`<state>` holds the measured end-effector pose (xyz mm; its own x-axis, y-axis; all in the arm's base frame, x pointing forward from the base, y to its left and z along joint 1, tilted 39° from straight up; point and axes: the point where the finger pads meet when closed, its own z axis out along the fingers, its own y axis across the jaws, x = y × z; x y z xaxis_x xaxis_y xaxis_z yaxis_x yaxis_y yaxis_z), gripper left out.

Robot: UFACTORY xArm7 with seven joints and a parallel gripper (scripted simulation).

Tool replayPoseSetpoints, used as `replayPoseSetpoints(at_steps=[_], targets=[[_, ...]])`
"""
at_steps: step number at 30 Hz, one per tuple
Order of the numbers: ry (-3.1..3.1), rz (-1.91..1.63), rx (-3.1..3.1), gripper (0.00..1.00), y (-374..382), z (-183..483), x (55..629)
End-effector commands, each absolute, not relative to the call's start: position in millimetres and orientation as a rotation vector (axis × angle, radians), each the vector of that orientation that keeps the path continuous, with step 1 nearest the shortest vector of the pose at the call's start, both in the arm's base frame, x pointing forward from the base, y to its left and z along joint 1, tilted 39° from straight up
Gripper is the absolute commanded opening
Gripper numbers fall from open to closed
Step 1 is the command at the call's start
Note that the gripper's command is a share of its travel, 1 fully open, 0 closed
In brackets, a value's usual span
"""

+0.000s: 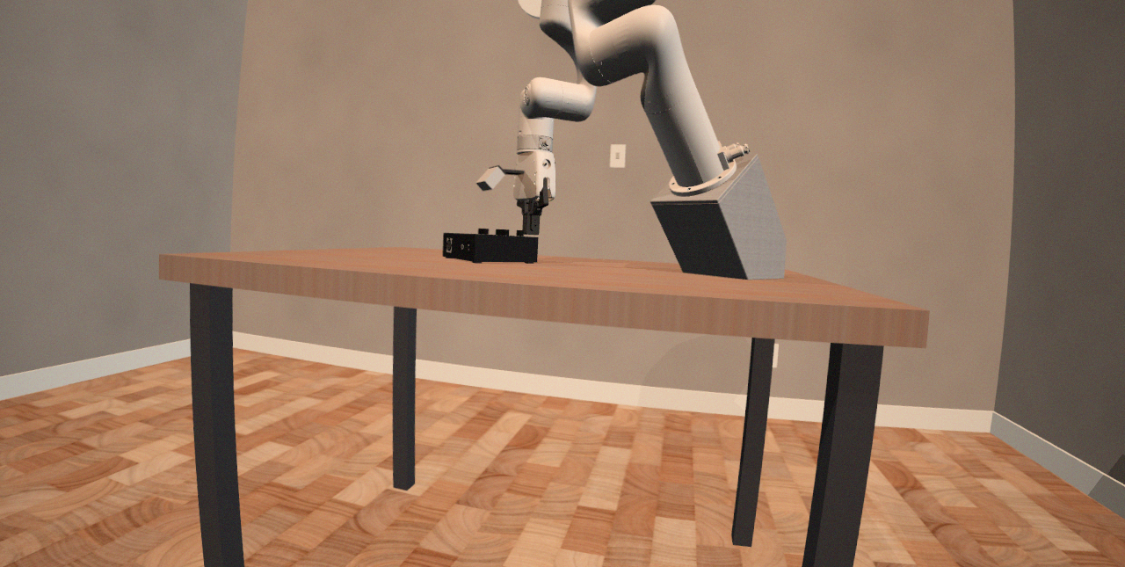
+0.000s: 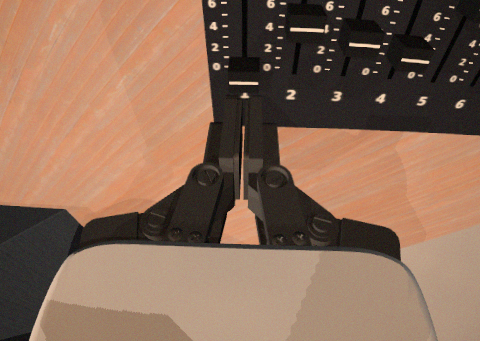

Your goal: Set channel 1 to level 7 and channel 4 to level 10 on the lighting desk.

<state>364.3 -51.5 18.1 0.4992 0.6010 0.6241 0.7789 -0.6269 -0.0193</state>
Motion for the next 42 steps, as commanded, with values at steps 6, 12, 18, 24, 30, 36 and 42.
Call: replayPoseSetpoints(at_steps=[6, 12, 18, 24, 30, 36, 42], targets=[[-1.161, -0.847, -2.45, 0.0, -51.4, 19.6, 365.8], [-1.161, -0.847, -2.45, 0.0, -50.1, 20.9, 366.9], [-1.161, -0.847, -2.45, 0.0, -49.1, 22.0, 367.8], [-1.161, -0.847, -2.45, 0.0, -47.3, 23.8, 369.2], [-1.161, -0.847, -2.45, 0.0, -45.6, 25.6, 370.6], [-1.161, -0.847, -2.45, 0.0, -43.8, 27.4, 372.1], [-1.161, -0.847, -2.45, 0.0, -41.6, 29.8, 374.0]])
